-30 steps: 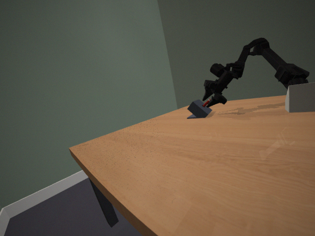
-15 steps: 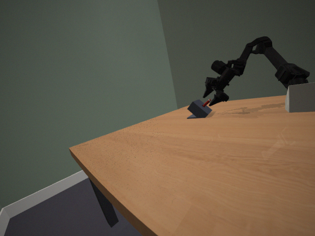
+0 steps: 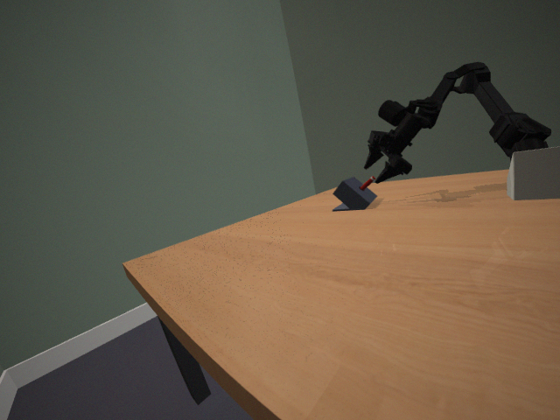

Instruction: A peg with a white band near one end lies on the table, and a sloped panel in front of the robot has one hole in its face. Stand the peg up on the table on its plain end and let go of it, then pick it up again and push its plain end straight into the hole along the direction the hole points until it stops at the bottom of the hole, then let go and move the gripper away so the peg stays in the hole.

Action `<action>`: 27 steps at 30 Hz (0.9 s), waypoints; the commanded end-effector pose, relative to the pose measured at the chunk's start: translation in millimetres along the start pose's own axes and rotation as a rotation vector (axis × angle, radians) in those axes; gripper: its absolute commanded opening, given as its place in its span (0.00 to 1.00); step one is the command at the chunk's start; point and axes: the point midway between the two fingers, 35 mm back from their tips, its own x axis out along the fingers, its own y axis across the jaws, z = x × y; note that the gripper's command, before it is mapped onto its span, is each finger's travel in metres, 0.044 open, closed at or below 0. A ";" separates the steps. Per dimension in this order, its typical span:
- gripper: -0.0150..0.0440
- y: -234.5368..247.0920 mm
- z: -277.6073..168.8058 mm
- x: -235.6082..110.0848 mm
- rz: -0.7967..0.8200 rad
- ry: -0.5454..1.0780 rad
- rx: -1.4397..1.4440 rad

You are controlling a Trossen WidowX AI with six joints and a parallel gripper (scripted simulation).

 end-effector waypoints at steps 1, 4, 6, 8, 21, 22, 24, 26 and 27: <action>1.00 -1.2 -0.1 -7.7 -0.004 0.003 0.006; 1.00 -1.1 0.4 -12.0 -0.003 0.003 0.006; 1.00 -0.9 0.7 -14.8 -0.002 0.003 0.005; 1.00 -0.8 1.0 -17.8 -0.002 0.002 0.004; 1.00 0.4 2.7 -37.3 -0.001 0.001 0.000; 1.00 0.6 2.8 -38.8 -0.001 0.001 0.000; 1.00 0.9 3.1 -41.8 -0.001 0.001 -0.001; 1.00 1.2 3.3 -44.8 -0.001 0.000 -0.002; 1.00 1.5 3.4 -46.4 -0.001 0.000 -0.002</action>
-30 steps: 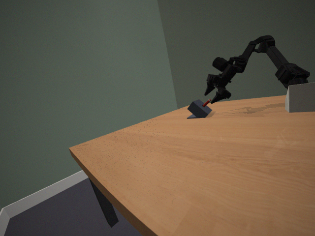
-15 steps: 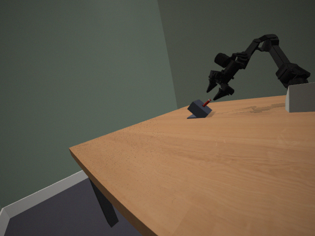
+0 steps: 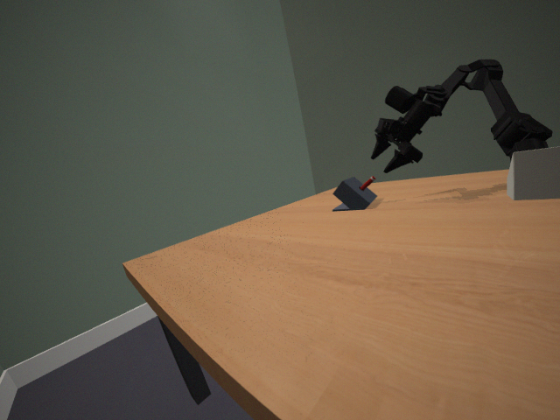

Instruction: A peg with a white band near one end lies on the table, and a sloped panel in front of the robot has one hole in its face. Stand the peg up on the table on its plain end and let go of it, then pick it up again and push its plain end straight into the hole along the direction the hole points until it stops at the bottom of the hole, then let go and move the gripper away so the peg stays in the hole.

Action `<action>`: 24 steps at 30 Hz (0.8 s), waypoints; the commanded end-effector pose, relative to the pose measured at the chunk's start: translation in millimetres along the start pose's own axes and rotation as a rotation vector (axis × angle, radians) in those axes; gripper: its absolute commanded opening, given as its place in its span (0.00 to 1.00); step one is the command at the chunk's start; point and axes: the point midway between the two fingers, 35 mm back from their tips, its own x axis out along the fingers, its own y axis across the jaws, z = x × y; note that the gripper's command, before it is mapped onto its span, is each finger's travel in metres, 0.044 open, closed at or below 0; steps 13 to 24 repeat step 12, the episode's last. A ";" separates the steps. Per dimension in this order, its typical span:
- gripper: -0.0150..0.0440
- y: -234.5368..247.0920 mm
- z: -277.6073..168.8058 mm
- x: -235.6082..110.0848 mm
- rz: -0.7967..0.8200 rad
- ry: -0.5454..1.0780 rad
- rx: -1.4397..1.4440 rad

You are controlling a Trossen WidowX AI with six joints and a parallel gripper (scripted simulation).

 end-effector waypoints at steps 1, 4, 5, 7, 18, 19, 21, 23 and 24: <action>1.00 -0.7 -0.2 -8.0 -0.006 0.002 0.006; 1.00 0.1 0.2 -12.0 -0.007 0.002 0.005; 1.00 0.1 0.2 -12.3 -0.007 0.002 0.005; 1.00 0.3 0.4 -14.3 -0.007 0.002 0.005; 1.00 0.9 0.8 -22.1 -0.007 0.001 0.005; 1.00 0.9 0.8 -22.1 -0.007 0.001 0.005; 1.00 0.9 0.8 -22.1 -0.007 0.001 0.005; 1.00 0.9 0.8 -22.1 -0.007 0.001 0.005; 1.00 0.9 0.8 -22.1 -0.007 0.001 0.005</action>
